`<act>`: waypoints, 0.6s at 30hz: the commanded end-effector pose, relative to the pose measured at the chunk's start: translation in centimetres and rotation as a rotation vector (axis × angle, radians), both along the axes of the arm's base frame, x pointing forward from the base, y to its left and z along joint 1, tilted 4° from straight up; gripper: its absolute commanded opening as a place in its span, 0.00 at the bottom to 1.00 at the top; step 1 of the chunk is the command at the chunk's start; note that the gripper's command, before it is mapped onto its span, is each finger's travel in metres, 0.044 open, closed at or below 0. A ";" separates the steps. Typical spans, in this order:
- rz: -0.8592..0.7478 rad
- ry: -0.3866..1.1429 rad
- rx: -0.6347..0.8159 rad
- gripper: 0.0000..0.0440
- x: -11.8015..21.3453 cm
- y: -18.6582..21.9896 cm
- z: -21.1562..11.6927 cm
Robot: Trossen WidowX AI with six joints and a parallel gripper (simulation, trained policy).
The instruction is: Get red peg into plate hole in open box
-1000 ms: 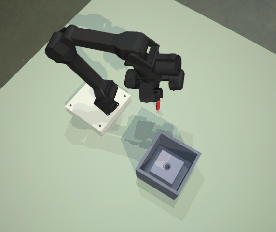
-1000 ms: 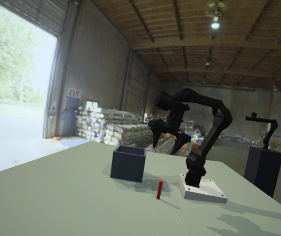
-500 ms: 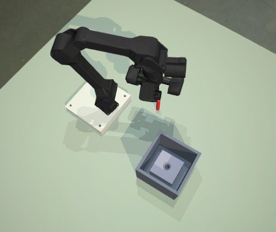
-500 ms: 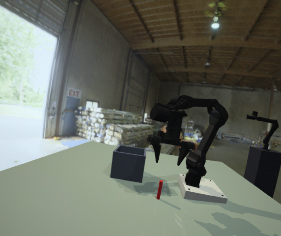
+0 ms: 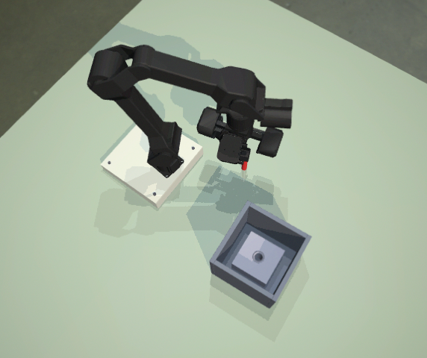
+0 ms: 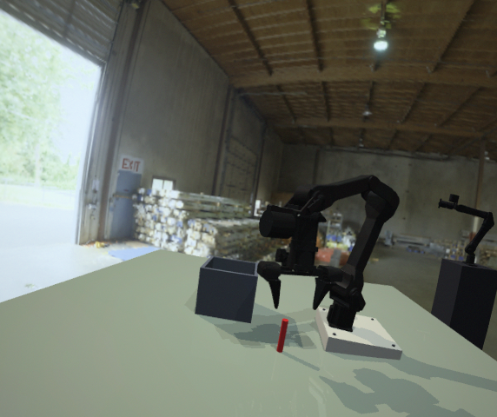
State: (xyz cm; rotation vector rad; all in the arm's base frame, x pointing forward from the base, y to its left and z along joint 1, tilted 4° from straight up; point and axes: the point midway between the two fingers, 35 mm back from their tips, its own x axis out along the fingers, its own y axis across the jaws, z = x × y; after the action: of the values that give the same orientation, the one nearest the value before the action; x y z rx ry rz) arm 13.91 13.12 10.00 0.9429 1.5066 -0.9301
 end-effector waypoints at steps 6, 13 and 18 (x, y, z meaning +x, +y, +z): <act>-0.016 0.008 -0.038 1.00 -0.1 -0.3 -3.0; -0.036 0.002 -0.054 1.00 0.0 -0.5 -5.3; -0.052 -0.007 -0.065 0.98 0.1 -0.6 -6.7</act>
State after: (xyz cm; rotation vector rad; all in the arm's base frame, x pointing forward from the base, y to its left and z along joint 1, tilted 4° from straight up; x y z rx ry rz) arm 13.96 12.71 4.21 0.9375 1.4603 -0.9915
